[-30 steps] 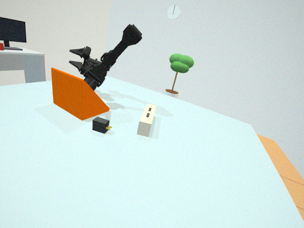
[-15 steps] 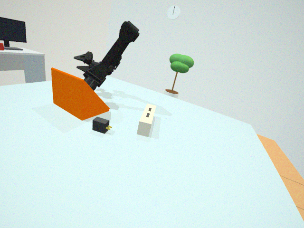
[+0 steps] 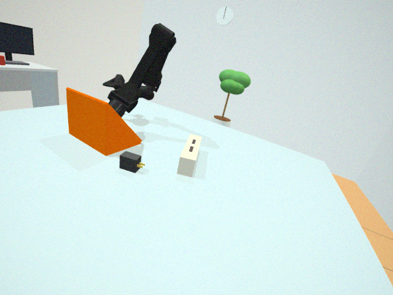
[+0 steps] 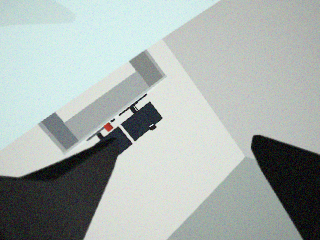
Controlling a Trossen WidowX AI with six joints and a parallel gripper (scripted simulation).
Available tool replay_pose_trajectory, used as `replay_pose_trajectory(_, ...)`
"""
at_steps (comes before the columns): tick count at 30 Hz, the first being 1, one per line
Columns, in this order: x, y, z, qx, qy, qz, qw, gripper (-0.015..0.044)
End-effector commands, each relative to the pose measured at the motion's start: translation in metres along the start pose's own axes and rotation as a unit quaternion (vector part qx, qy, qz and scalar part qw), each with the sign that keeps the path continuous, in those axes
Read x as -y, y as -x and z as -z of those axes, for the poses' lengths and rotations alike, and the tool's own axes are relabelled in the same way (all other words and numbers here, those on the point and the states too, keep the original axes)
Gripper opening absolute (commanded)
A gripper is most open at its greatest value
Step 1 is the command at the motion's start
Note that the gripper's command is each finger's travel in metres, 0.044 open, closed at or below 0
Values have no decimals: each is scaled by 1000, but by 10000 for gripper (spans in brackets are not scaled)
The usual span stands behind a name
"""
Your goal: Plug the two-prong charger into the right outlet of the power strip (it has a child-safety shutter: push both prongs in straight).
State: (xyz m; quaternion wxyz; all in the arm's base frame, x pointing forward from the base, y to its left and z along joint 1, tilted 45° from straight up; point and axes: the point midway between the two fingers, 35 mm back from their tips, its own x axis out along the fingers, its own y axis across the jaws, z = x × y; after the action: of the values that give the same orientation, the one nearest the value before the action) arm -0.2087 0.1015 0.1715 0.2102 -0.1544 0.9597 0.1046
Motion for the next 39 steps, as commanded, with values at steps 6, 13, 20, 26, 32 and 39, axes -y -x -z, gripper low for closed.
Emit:
replay_pose_trajectory(6,-27,22,-7,26,38,-69,997,440)
replay_pose_trajectory(13,-44,41,-14,48,61,-117,990,440)
replay_pose_trajectory(20,-60,62,-20,75,83,-163,980,440)
replay_pose_trajectory(26,-71,81,-26,101,101,-200,969,440)
replay_pose_trajectory(32,-81,101,-32,130,117,-235,956,440)
replay_pose_trajectory(39,-90,126,-39,167,134,-273,938,440)
